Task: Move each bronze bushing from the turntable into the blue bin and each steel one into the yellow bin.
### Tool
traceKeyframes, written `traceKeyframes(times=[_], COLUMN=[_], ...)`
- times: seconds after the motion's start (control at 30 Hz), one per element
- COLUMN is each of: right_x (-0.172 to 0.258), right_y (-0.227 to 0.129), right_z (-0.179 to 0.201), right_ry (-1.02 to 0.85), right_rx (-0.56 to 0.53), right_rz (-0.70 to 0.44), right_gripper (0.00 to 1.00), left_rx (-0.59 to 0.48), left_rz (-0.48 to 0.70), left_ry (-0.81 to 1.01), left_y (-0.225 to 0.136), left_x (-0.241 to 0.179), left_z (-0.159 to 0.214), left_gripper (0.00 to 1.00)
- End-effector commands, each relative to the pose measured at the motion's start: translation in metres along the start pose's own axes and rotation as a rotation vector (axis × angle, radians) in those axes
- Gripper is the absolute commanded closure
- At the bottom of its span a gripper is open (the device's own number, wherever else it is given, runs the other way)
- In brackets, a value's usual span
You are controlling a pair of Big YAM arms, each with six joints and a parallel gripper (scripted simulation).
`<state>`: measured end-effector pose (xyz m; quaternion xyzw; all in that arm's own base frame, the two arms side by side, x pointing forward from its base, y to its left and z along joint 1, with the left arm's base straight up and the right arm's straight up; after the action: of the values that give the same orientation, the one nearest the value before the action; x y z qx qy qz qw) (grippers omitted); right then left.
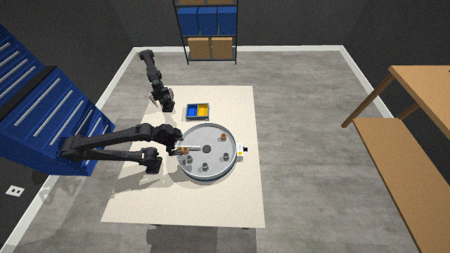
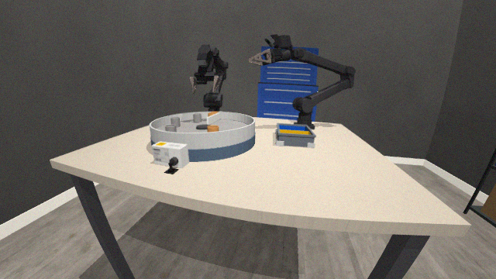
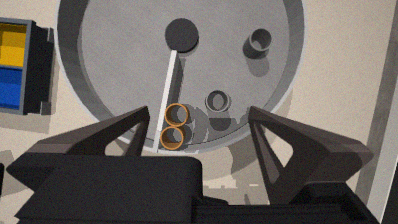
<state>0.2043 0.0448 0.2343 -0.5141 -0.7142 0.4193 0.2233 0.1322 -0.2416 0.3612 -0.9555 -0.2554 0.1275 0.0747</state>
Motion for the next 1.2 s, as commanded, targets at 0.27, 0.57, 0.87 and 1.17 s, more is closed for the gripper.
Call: traceKeyframes(times=[0.27, 0.57, 0.87, 1.17], right_x=[-0.003, -0.003, -0.003, -0.004], right_y=[-0.018, -0.018, -0.018, -0.026], right_z=[-0.021, -0.021, -0.021, -0.029], right_ry=[-0.014, -0.014, -0.014, -0.058], right_rx=[-0.058, -0.058, -0.058, -0.069], right_rz=[0.007, 0.007, 0.007, 0.01], right_gripper=[0.0, 0.0, 0.0, 0.23], left_rx=[-0.058, -0.058, -0.058, -0.073], left_rz=[0.009, 0.009, 0.009, 0.0], left_ry=[0.002, 0.002, 0.002, 0.0], left_y=[-0.005, -0.005, -0.005, -0.006], left_x=[-0.005, -0.005, -0.005, -0.002], left_z=[-0.025, -0.025, -0.025, -0.028], left_gripper=[0.0, 0.0, 0.0, 0.0])
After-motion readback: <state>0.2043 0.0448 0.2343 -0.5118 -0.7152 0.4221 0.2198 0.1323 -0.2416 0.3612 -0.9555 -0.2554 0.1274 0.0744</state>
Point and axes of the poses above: on each arm, the point where the finger pads meet when closed, its own y axis out along the fingers, its own x axis across the jaws, z = x × y, the point moved 5 cm from there along -y, back along the fingers, and after that the axes turned 12 degrees about -y, right-handed, at the moved point
